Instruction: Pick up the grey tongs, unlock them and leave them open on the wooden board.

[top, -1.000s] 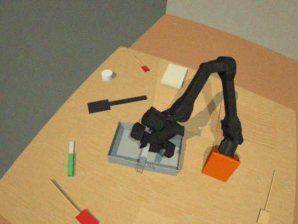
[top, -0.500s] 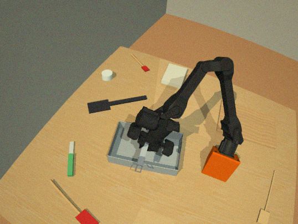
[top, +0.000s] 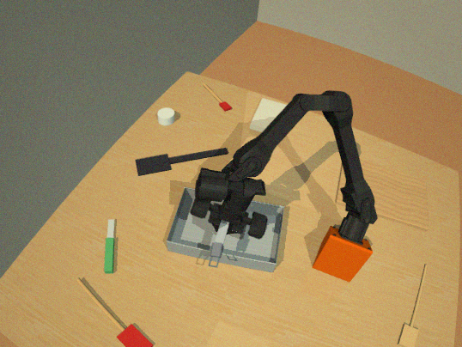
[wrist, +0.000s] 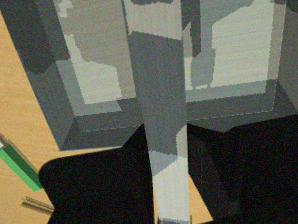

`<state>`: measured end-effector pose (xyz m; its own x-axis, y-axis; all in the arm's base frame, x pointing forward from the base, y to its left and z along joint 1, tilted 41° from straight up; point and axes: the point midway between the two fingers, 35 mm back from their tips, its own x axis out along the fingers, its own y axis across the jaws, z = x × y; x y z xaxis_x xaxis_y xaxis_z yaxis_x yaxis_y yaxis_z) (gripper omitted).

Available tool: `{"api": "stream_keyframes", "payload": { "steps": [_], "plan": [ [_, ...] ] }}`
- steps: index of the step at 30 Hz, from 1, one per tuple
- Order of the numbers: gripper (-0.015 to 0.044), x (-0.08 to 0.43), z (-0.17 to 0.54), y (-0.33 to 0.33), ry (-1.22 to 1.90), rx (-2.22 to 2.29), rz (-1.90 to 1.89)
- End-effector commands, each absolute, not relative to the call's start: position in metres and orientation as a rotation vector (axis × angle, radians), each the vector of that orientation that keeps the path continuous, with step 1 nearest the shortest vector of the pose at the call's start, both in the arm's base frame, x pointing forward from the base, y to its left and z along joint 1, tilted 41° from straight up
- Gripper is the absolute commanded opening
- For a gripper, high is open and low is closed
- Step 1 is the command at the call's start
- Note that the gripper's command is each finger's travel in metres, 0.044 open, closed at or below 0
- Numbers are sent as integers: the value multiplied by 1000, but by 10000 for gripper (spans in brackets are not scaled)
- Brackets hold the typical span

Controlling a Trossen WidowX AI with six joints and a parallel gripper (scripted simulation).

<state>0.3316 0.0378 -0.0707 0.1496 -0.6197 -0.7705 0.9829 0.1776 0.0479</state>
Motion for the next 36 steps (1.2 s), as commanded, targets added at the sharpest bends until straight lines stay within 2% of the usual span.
{"api": "stream_keyframes", "payload": {
  "steps": [1, 21, 36],
  "plan": [
    [-150, 333, -70, 39, 718, 638, -1322],
    [-150, 332, -63, 37, 763, 587, -1475],
    [-150, 342, -2, -20, 903, 482, -1380]
  ]
}}
